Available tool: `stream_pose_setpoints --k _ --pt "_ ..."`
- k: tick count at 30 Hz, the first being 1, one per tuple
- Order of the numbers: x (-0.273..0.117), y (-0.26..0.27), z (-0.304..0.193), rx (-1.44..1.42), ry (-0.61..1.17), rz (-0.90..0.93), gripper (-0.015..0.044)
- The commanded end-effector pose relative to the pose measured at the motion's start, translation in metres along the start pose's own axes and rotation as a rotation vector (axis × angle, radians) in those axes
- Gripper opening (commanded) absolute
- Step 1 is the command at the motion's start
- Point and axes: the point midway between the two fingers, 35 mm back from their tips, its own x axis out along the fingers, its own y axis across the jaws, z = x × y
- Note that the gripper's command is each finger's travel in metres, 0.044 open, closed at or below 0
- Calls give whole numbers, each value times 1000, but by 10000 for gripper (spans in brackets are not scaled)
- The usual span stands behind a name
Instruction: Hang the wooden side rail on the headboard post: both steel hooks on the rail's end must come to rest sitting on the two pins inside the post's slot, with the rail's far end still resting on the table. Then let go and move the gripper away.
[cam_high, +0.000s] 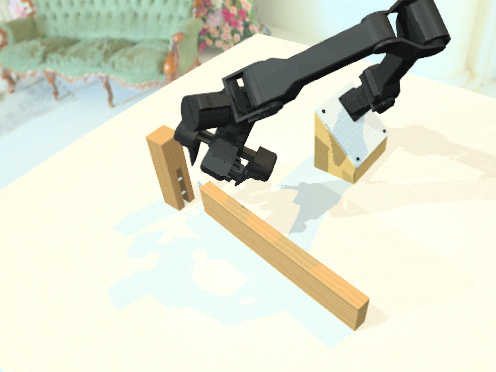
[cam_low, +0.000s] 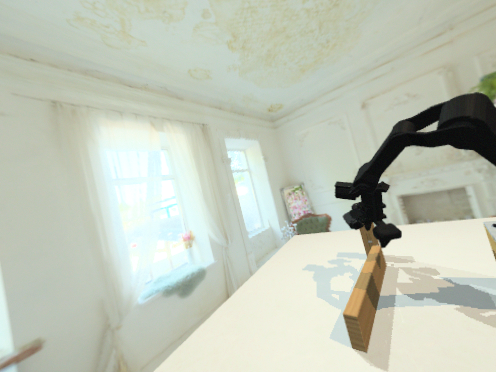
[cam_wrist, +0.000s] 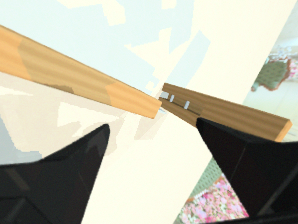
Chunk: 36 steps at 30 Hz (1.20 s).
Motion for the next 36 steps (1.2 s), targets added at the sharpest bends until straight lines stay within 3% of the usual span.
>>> stream_pose_setpoints --k 1,14,23,27,36 --pt "-10 2 11 -289 -17 119 440" --pt "-44 15 36 -988 -250 382 440" --pt "-43 16 37 -997 -255 384 440" --pt "-15 29 38 -997 -256 384 440" --pt "1 37 39 -997 -257 385 440"
